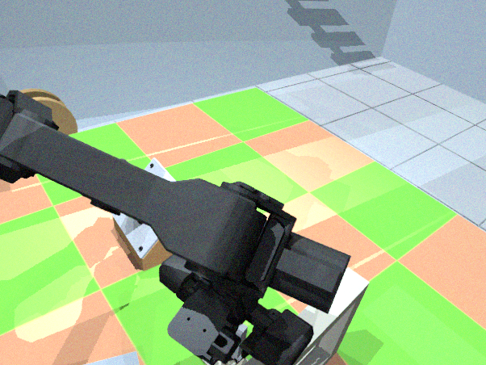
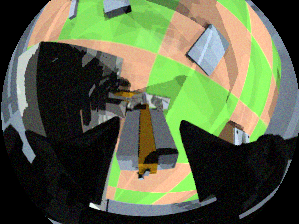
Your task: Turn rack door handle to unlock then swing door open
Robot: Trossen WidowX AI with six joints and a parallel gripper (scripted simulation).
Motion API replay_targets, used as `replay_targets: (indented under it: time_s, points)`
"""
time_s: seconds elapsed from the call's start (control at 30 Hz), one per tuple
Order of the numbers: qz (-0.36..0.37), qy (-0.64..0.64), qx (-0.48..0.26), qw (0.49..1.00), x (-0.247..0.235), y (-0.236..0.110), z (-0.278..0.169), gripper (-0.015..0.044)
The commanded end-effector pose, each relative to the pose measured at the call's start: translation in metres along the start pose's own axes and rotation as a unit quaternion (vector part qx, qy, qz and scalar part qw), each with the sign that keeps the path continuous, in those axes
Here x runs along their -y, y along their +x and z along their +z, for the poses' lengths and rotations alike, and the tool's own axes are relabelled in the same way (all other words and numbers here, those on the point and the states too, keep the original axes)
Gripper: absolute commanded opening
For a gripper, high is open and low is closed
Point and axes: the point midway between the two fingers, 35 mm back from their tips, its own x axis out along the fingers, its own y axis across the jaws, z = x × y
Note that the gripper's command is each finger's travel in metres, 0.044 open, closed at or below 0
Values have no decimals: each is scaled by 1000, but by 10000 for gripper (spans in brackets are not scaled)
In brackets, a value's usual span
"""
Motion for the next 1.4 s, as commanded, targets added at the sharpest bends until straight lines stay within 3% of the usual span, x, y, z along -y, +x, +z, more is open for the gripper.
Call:
replay_targets:
  time_s: [0.0,0.3,0.63,0.97,1.37]
  points:
    - [6,-82,2,997,-4,0,-1,282]
    - [6,-300,3,954,-4,0,-1,282]
    - [5,-525,4,851,-4,0,-1,282]
    - [4,-717,5,697,-4,0,-1,282]
    - [2,-890,6,456,-4,0,-1,282]
